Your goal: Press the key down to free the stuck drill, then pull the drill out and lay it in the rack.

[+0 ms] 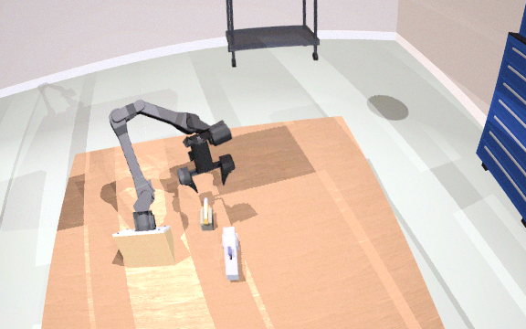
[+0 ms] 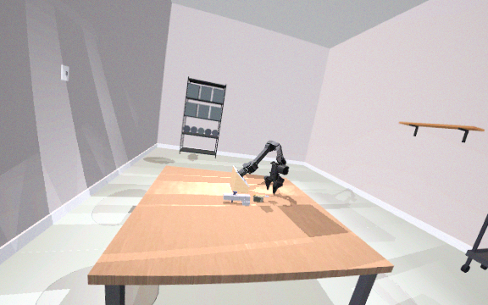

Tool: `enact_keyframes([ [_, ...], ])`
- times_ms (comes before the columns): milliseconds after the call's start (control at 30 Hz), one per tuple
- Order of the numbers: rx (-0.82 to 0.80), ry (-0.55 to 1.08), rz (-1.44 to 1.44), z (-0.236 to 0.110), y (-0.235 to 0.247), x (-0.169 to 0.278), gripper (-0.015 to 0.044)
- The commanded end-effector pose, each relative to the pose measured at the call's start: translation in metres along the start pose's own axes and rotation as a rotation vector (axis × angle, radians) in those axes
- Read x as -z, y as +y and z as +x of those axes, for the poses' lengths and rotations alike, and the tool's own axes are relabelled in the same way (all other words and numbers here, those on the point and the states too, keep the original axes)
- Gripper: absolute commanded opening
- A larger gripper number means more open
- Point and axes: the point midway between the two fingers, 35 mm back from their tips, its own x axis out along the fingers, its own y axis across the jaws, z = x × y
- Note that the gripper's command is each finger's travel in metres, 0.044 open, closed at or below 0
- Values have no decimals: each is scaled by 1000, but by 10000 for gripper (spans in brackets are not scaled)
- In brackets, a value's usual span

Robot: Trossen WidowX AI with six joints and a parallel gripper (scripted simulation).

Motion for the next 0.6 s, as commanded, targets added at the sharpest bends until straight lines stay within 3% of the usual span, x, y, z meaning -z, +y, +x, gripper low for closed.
enact_keyframes([
  [0,117,11,-232,-11,-25,-35,440],
  [267,402,-1,-625,-47,-58,-125,440],
  [567,708,-80,-917,-107,-62,-222,440],
])
